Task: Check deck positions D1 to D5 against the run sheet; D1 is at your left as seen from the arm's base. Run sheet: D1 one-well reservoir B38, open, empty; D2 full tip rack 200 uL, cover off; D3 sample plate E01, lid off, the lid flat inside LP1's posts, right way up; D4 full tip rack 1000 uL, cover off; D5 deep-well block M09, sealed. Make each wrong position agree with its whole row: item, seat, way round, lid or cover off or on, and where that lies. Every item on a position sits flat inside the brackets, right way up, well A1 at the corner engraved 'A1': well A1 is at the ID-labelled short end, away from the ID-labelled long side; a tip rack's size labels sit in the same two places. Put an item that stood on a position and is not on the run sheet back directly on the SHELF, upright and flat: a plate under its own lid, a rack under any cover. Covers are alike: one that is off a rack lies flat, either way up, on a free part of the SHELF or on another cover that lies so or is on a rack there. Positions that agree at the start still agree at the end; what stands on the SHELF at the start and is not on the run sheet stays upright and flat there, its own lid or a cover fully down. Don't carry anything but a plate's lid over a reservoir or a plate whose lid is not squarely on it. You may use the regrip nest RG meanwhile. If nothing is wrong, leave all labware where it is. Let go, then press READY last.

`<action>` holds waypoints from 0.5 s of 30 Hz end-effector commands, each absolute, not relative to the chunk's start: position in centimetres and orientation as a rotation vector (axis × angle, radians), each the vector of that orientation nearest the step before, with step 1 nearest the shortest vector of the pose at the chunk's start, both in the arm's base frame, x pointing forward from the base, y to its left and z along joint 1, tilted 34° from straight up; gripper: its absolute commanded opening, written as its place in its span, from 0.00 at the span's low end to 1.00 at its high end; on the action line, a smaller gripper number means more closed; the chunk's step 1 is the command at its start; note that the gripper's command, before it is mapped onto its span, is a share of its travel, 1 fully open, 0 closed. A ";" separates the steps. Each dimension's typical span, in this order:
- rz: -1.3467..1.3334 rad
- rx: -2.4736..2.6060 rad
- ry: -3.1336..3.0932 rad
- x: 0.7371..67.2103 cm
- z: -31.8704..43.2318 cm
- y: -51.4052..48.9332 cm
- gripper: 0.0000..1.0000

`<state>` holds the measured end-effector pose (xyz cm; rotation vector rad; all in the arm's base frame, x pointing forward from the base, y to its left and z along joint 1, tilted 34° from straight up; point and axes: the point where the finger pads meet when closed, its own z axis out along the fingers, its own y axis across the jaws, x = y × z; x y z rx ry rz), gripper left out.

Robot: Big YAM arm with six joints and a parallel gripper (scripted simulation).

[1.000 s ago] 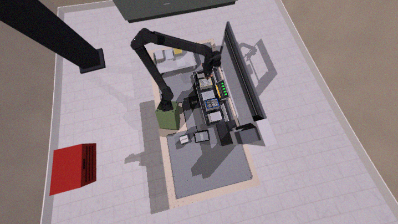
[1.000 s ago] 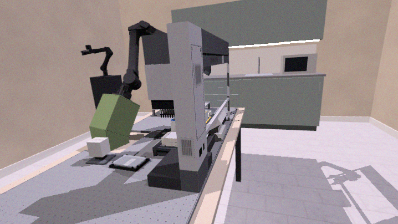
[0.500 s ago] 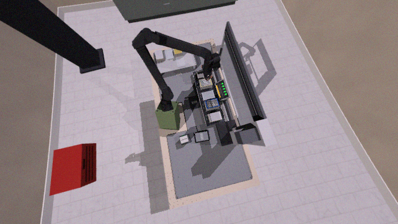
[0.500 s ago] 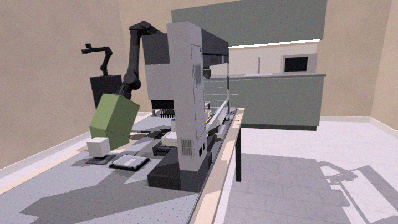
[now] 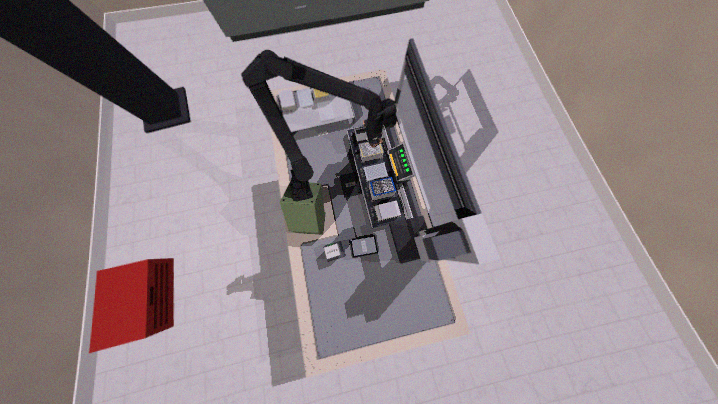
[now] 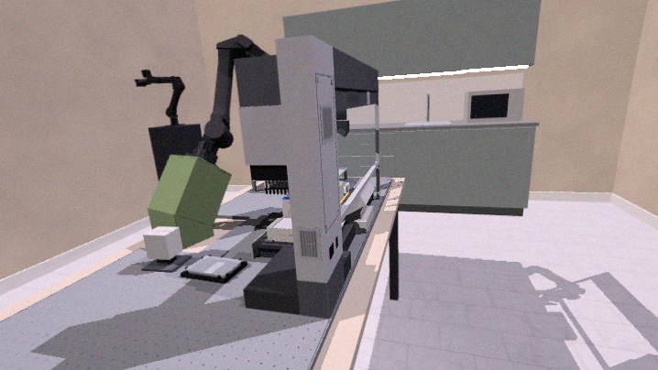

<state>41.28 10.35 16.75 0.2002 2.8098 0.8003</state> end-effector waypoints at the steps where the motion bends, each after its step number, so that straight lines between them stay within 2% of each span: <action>1: 0.800 0.205 2.797 42.0 16.4 11.0 1.00; 15: 0.800 0.205 2.797 42.5 14.7 12.0 1.00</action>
